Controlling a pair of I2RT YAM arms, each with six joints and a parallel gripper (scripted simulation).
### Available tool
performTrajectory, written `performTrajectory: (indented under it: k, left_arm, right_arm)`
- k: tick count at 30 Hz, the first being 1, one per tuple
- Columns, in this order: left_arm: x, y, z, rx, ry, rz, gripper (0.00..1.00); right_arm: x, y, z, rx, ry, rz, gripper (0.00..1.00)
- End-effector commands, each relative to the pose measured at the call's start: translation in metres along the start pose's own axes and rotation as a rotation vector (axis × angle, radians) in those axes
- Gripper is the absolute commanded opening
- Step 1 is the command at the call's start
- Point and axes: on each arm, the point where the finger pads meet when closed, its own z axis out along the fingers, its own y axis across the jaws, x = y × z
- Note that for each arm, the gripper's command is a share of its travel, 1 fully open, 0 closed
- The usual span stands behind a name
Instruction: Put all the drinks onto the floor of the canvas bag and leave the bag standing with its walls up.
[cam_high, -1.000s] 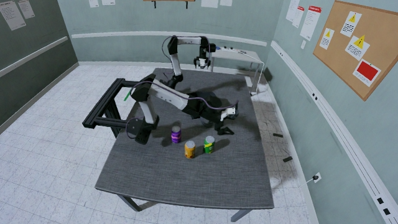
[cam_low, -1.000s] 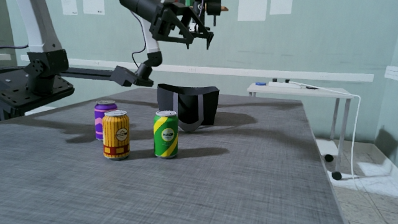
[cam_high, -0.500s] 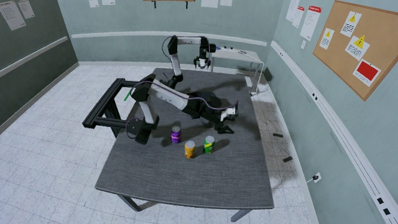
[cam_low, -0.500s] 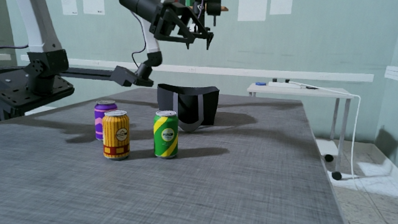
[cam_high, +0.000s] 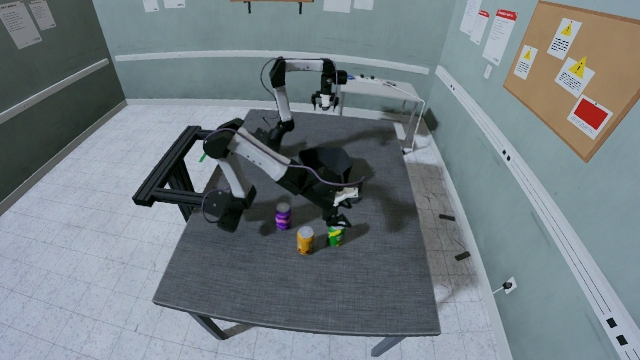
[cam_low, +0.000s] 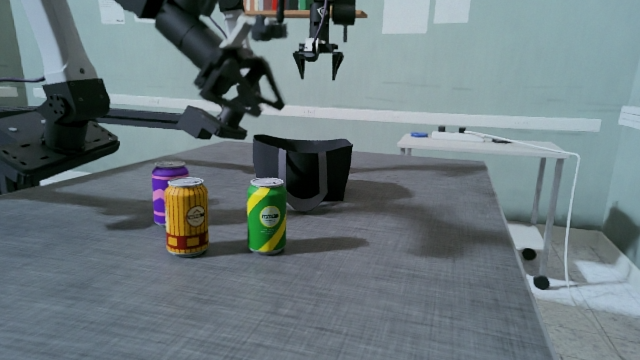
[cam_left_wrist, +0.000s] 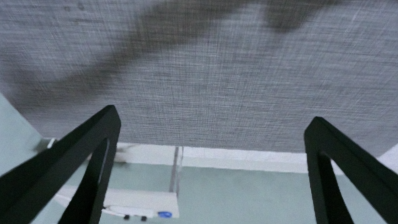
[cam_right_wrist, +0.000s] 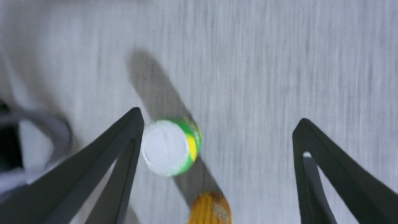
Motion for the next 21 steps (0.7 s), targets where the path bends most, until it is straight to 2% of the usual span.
performTrajectory:
  k: [1,3,6,9,13,21]
  left_arm:
    - [0.000,0.003,0.001,-0.013,0.006,-0.003,1.00]
    - [0.000,0.003,0.001,-0.013,0.006,-0.003,1.00]
    - [0.000,0.003,0.001,-0.013,0.006,-0.003,1.00]
    - [0.000,0.003,0.001,-0.013,0.006,-0.003,1.00]
    - [0.000,0.003,0.001,-0.013,0.006,-0.003,1.00]
    - [0.000,0.003,0.001,-0.013,0.006,-0.003,1.00]
  right_arm:
    - [0.038,0.004,-0.021,-0.053,0.074,-0.084,0.84]
    - [0.061,0.004,-0.027,-0.059,0.114,-0.101,0.84]
    - [0.062,0.002,-0.028,-0.055,0.107,-0.109,0.84]
    - [0.102,0.003,-0.038,-0.069,0.185,-0.126,0.84]
    - [0.141,0.005,-0.049,-0.089,0.241,-0.152,0.84]
    - [0.164,0.003,-0.056,-0.073,0.267,-0.146,0.84]
